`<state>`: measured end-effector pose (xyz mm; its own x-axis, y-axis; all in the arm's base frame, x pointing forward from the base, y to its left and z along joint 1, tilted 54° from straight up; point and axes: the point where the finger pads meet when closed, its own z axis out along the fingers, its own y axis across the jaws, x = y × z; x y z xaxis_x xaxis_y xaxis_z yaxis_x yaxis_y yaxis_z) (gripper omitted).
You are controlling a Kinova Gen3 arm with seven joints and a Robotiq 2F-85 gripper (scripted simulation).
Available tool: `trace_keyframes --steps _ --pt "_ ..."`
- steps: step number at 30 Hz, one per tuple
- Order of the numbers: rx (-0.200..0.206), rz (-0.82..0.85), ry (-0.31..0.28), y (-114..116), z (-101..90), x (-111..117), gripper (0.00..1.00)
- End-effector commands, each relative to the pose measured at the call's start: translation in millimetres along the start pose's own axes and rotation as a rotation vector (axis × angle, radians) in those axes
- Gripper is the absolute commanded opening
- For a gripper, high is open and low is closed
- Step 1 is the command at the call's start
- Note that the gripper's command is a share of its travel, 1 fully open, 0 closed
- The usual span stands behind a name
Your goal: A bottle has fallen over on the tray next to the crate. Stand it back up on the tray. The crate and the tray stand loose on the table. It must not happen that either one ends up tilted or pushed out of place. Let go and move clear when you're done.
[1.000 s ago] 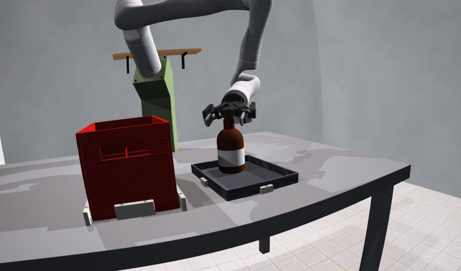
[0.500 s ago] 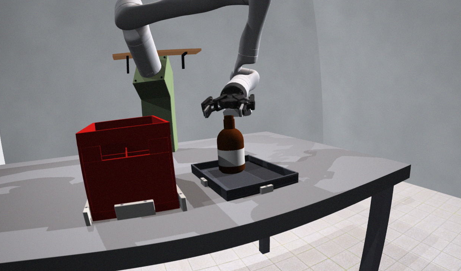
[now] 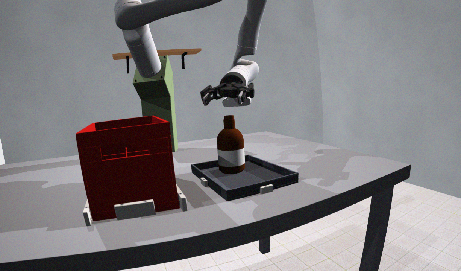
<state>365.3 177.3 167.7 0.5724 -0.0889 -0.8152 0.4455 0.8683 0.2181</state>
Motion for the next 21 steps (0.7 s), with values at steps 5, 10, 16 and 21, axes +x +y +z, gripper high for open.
trace_keyframes --steps 5,10,16,21 --pt "-0.003 0.010 0.005 3.1 -5.5 -12.9 1.00" --pt "-0.003 0.010 0.005 3.1 -8.8 -21.9 1.00" --pt "-0.003 0.010 0.005 3.0 -11.5 -29.6 1.00" --pt "-0.003 0.010 0.005 3.0 -12.7 -32.8 1.00"
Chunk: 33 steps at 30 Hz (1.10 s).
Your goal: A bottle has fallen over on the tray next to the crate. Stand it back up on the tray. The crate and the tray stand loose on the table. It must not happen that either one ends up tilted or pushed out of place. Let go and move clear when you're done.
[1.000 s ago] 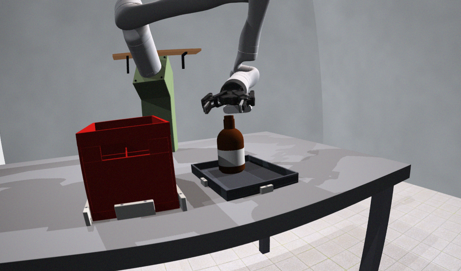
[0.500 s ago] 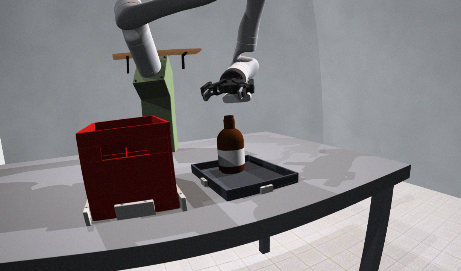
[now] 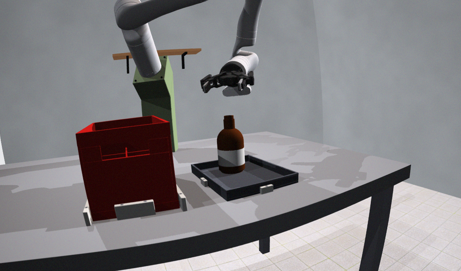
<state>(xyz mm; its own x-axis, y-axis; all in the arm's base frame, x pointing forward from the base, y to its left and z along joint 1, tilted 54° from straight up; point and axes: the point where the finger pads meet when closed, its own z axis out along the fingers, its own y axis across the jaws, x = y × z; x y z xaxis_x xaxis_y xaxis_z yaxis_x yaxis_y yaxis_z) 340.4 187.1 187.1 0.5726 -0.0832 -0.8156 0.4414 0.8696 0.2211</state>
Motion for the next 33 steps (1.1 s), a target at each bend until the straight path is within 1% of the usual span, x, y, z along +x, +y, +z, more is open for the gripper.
trace_keyframes --steps 1,12,13,33 --pt "-0.001 0.005 0.003 1.3 -1.1 -1.9 1.00" --pt "-0.001 0.005 0.003 1.3 -2.0 -4.3 1.00" --pt "-0.001 0.005 0.003 1.3 -2.0 -4.3 0.00" --pt "-0.001 0.005 0.003 1.3 -2.0 -4.3 0.00"
